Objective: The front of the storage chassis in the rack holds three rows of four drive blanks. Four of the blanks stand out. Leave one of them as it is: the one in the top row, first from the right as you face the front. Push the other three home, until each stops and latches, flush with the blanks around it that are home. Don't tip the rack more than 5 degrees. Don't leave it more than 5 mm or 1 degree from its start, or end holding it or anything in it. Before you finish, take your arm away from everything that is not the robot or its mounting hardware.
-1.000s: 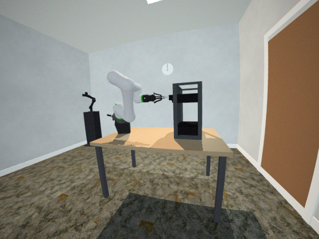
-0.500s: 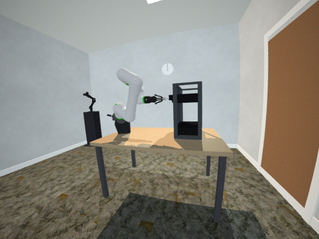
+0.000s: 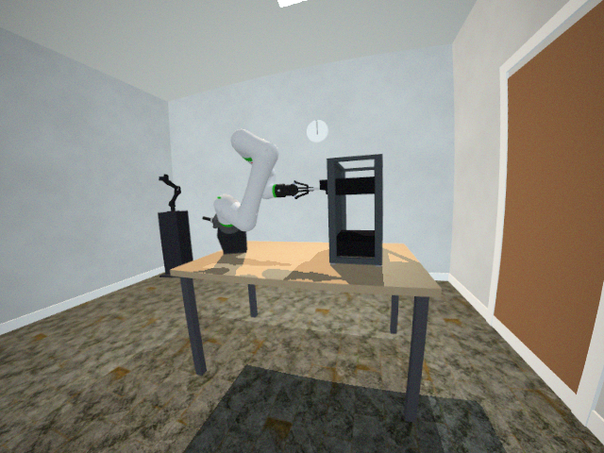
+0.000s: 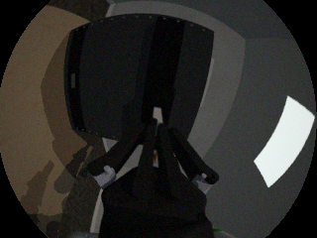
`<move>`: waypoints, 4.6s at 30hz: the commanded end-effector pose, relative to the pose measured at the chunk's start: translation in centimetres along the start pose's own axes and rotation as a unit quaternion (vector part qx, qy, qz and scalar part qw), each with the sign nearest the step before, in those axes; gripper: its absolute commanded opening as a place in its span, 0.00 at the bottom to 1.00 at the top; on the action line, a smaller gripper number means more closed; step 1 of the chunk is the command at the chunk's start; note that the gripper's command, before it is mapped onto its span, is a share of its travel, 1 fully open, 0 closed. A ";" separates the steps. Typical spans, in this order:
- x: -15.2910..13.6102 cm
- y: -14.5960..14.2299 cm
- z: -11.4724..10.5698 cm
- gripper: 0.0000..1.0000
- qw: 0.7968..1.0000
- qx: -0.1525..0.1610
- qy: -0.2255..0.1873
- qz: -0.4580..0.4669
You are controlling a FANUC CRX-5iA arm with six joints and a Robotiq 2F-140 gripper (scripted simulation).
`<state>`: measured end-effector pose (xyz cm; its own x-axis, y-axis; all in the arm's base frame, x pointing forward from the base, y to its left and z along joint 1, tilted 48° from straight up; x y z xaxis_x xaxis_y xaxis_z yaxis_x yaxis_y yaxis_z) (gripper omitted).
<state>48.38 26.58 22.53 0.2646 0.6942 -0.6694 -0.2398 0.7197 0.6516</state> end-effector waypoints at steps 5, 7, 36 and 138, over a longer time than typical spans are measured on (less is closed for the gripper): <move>0.2 0.0 0.8 0.00 1.000 0.000 0.000 -0.001; 0.2 0.0 1.9 0.00 1.000 0.000 0.000 -0.001; 0.2 0.0 3.9 0.00 1.000 0.000 0.000 -0.001; 0.2 0.0 7.5 0.00 1.000 0.000 0.000 -0.001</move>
<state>55.35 26.55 25.04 0.2646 0.6928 -0.6708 -0.2389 0.7210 0.6504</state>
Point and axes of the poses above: the point where the finger pads meet when closed, its own z axis out along the fingers, its own y axis across the jaws, x = y × z, the point moved 2 cm from there along -z, back along the fingers, and after that the axes turned 2 degrees about -z, right-handed, at the moved point
